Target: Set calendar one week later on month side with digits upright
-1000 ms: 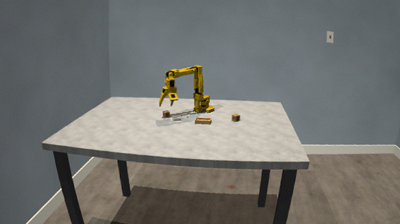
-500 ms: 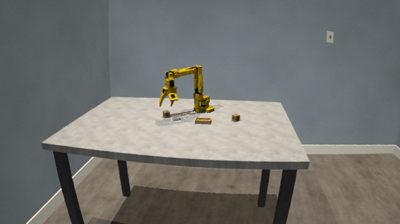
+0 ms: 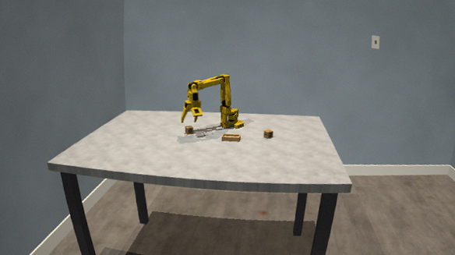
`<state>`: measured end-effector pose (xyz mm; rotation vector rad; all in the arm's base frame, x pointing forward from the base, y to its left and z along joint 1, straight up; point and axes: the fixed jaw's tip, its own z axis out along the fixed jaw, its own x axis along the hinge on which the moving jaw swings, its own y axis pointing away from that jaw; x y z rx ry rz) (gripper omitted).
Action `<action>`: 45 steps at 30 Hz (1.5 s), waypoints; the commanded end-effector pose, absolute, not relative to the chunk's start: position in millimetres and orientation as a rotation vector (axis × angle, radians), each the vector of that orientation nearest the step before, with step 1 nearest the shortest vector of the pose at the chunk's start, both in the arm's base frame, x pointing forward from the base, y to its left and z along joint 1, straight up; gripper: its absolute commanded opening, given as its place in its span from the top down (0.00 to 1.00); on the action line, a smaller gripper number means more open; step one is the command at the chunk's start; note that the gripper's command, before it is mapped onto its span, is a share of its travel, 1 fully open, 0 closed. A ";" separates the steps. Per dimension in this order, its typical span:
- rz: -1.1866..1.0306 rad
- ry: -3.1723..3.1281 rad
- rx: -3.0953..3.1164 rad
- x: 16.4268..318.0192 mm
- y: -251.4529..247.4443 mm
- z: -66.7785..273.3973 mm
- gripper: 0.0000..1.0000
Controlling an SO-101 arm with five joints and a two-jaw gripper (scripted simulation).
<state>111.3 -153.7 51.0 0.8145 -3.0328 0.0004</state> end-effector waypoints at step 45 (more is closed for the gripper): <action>0.034 -3.041 0.818 111.6 -157.4 19.2 0.66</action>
